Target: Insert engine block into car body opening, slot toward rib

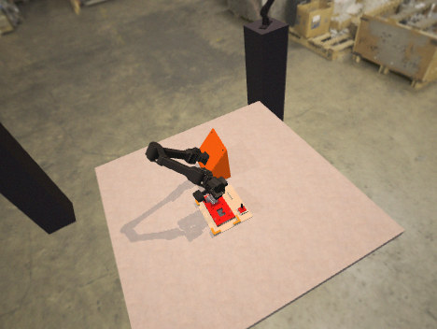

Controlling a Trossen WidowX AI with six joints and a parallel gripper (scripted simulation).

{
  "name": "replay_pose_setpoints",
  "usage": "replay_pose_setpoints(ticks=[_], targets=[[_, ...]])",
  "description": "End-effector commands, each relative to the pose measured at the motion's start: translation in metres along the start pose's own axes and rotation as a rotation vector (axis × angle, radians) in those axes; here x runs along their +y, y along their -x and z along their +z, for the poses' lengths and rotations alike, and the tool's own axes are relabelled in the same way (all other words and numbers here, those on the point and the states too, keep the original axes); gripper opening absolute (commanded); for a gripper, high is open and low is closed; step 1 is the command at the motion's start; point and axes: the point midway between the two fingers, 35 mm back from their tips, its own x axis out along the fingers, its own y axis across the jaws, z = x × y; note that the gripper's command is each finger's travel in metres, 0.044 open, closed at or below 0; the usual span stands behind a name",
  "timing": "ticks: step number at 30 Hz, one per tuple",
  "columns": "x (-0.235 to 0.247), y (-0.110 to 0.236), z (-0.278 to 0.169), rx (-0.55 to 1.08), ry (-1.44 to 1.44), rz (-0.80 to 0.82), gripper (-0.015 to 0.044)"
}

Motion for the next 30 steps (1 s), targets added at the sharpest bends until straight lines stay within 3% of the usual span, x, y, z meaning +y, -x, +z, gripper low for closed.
replay_pose_setpoints(ticks=[1,9,16,20,30], targets=[[0.0,-0.001,0.0,-0.001,0.007,-0.004,0.0361],[0.0,-0.001,0.0,-0.001,0.007,-0.004,0.0151],[0.0,-0.001,0.0,-0.001,0.007,-0.004,0.0105],[0.0,0.003,0.001,-0.002,0.007,-0.002,0.0],[0.002,0.032,0.007,-0.007,0.009,0.009,0.0]])
